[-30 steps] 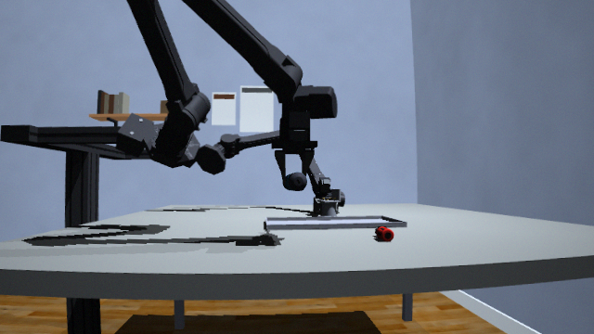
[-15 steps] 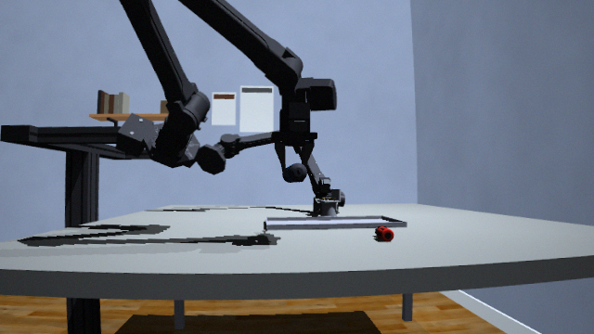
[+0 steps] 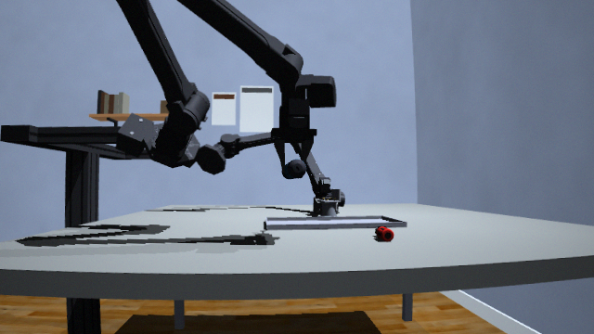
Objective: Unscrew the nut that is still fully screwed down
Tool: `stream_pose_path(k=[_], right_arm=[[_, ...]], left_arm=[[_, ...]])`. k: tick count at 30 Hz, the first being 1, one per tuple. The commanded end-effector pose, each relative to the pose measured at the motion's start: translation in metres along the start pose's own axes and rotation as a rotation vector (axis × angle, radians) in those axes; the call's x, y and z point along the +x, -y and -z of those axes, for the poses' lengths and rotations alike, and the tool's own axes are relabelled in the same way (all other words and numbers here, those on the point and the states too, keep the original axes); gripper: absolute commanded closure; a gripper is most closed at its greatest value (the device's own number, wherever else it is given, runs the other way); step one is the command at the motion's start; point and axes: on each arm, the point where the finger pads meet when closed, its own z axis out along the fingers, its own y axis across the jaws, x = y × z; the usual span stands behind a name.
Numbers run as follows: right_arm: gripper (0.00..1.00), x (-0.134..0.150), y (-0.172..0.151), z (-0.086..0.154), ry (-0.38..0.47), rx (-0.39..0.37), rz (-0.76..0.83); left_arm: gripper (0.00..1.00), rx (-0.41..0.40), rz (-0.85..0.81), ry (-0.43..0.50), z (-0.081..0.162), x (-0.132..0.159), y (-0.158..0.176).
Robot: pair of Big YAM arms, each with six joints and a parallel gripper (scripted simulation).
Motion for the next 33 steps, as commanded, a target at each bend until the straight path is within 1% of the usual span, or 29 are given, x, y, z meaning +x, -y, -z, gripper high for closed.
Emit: stream_pose_path(k=[1, 33], right_arm=[[0.58, -0.0154, -0.0169, 0.0193, 0.007, -0.051, -0.042], [0.58, -0.0173, -0.0186, 0.0238, 0.006, -0.058, -0.034]], left_arm=[[0.41, -0.005, -0.010, 0.002, -0.0006, -0.0051, -0.0042], [0.41, -0.005, -0.010, 0.002, -0.0006, -0.0051, -0.0042]])
